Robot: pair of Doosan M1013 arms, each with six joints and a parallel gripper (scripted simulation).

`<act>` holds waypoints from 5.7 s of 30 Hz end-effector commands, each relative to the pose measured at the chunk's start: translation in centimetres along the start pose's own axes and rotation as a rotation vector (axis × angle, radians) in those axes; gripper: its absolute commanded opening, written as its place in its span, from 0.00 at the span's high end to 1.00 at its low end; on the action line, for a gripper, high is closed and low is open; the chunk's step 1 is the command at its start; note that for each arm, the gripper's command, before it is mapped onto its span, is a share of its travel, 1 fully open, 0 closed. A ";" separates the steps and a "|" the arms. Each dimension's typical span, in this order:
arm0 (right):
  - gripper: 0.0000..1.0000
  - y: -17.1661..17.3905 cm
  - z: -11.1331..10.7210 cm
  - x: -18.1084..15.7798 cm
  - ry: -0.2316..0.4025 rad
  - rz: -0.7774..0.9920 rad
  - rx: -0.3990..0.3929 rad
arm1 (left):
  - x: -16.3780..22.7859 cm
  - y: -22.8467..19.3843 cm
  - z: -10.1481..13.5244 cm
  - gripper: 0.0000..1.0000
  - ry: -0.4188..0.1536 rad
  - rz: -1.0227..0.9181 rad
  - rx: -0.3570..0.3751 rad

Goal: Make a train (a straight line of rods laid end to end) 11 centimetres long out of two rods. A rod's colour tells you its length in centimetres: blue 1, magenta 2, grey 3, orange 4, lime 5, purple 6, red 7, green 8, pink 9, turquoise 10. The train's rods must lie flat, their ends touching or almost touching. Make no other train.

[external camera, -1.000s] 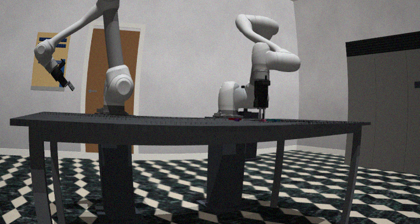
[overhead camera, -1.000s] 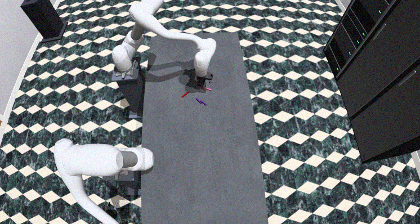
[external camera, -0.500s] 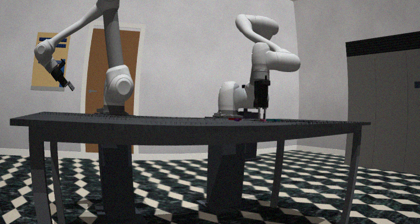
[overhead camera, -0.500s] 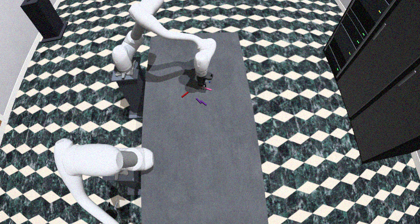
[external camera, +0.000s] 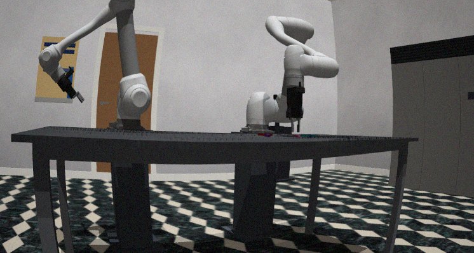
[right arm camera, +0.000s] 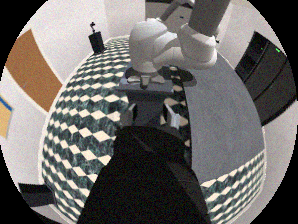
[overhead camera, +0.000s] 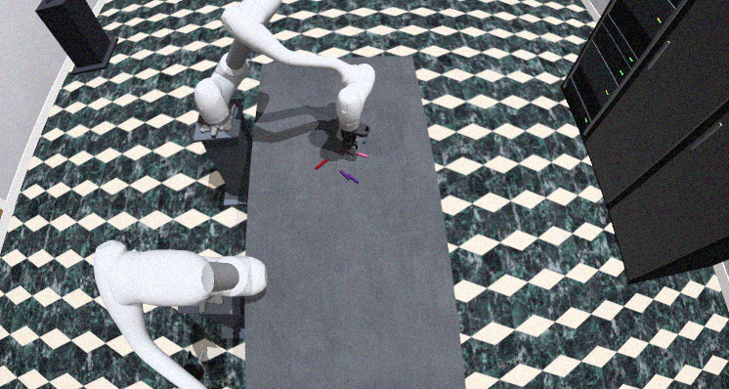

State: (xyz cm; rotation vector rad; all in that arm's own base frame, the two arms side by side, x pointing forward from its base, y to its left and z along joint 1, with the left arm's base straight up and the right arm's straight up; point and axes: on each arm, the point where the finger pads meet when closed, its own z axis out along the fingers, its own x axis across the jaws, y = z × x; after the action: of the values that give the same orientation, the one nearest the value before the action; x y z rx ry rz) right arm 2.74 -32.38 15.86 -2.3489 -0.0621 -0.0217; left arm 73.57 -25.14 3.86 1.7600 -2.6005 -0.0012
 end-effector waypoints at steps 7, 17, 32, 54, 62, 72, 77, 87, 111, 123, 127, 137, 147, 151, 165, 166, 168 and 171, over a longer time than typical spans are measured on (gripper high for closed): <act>0.00 0.0 0.0 0.2 0.011 0.006 -0.007 | 0.3 -0.3 -4.7 0.46 -0.002 0.003 0.005; 0.00 0.0 0.0 0.2 0.011 0.006 -0.007 | 0.3 -0.3 -7.7 0.46 -0.002 0.003 0.005; 0.00 0.0 0.0 0.2 0.011 0.006 -0.007 | 0.3 -0.2 -7.4 0.00 -0.002 0.003 0.003; 0.00 0.0 0.0 0.2 0.011 0.006 -0.007 | -7.5 -2.6 -5.0 0.00 -0.002 -0.194 0.008; 0.00 0.0 0.0 0.2 0.011 0.006 -0.007 | -7.4 -2.5 -5.1 0.46 -0.002 -0.190 0.006; 0.00 0.0 0.0 0.2 0.011 0.006 -0.007 | -7.4 -2.5 -5.1 0.46 -0.002 -0.190 0.006; 0.00 0.0 0.0 0.2 0.011 0.006 -0.007 | -7.4 -2.5 -5.0 0.46 -0.002 -0.190 0.006; 0.00 0.0 0.0 0.2 0.011 0.006 -0.007 | -7.4 -2.3 -4.1 0.46 -0.002 -0.190 0.003; 0.00 0.0 0.0 0.2 0.011 0.006 -0.007 | -7.4 -2.2 -1.0 0.46 -0.002 -0.190 0.001; 0.00 0.0 0.0 0.2 0.011 0.006 -0.007 | -7.4 -2.2 0.0 0.46 -0.002 -0.190 0.003; 0.00 0.0 0.0 0.2 0.011 0.006 -0.007 | -7.4 -2.2 0.4 0.46 -0.002 -0.190 0.001; 0.00 0.0 0.0 0.2 0.011 0.006 -0.007 | -7.4 -2.2 0.4 0.46 -0.002 -0.190 0.001; 0.00 0.0 0.0 0.2 0.011 0.006 -0.007 | -7.4 -2.2 0.4 0.46 -0.002 -0.190 0.001; 0.00 0.0 0.0 0.2 0.011 0.006 -0.007 | -7.5 -2.1 0.4 0.46 -0.002 -0.189 0.002; 0.00 0.0 0.0 0.2 0.011 0.006 -0.007 | -7.6 -2.1 0.3 0.46 -0.002 -0.187 0.003; 0.00 0.0 0.0 0.2 0.011 0.006 -0.007 | -7.6 -2.1 0.3 0.46 -0.002 -0.187 0.003; 0.00 0.0 0.0 0.2 0.011 0.006 -0.007 | -7.6 -2.1 0.3 0.46 -0.002 -0.187 0.003; 0.00 0.0 0.0 0.2 0.011 0.006 -0.007 | -7.6 -2.1 0.4 0.46 -0.002 -0.187 0.003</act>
State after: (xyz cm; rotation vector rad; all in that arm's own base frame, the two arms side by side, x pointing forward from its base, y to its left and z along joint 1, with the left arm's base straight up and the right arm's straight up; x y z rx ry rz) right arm 2.74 -32.38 15.86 -2.3489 -0.0621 -0.0217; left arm 78.37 -19.33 3.59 1.9955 -2.4258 0.0009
